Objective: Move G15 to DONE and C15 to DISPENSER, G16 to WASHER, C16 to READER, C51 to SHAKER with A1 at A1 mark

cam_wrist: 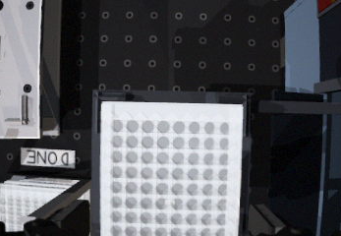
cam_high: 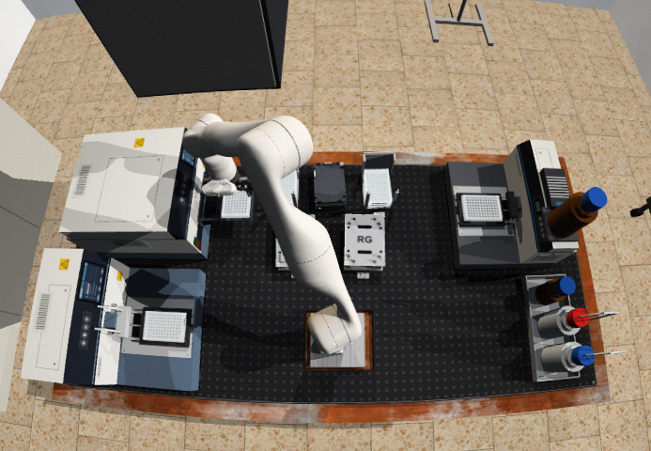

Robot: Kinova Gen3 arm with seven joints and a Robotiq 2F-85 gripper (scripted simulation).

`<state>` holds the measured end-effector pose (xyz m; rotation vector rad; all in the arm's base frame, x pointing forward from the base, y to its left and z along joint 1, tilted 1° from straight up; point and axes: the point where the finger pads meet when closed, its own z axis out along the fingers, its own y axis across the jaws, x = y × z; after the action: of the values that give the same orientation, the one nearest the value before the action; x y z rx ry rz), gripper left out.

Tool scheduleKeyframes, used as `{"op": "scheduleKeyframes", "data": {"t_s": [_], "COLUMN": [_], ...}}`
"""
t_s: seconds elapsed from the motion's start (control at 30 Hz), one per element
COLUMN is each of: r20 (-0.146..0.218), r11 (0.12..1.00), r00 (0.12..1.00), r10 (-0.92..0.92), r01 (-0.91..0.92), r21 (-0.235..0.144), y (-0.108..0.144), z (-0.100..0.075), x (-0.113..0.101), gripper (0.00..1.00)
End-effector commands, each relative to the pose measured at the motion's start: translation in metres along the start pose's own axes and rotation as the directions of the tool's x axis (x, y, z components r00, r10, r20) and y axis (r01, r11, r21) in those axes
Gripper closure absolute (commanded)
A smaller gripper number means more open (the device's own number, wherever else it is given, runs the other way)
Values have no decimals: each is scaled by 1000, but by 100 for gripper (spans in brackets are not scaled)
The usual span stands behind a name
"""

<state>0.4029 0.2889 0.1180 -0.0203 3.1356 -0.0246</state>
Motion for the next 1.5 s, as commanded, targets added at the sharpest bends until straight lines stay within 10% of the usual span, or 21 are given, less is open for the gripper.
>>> {"op": "scheduleKeyframes", "data": {"t_s": [0.0, 1.47], "r20": [2, 2], "r11": [1000, 1000], "r00": [1000, 1000], "r10": [0, 0], "r01": [0, 0], "r21": [-1, -1], "y": [0, 0], "z": [-4, -56], "x": [0, 0], "gripper": [0, 0]}}
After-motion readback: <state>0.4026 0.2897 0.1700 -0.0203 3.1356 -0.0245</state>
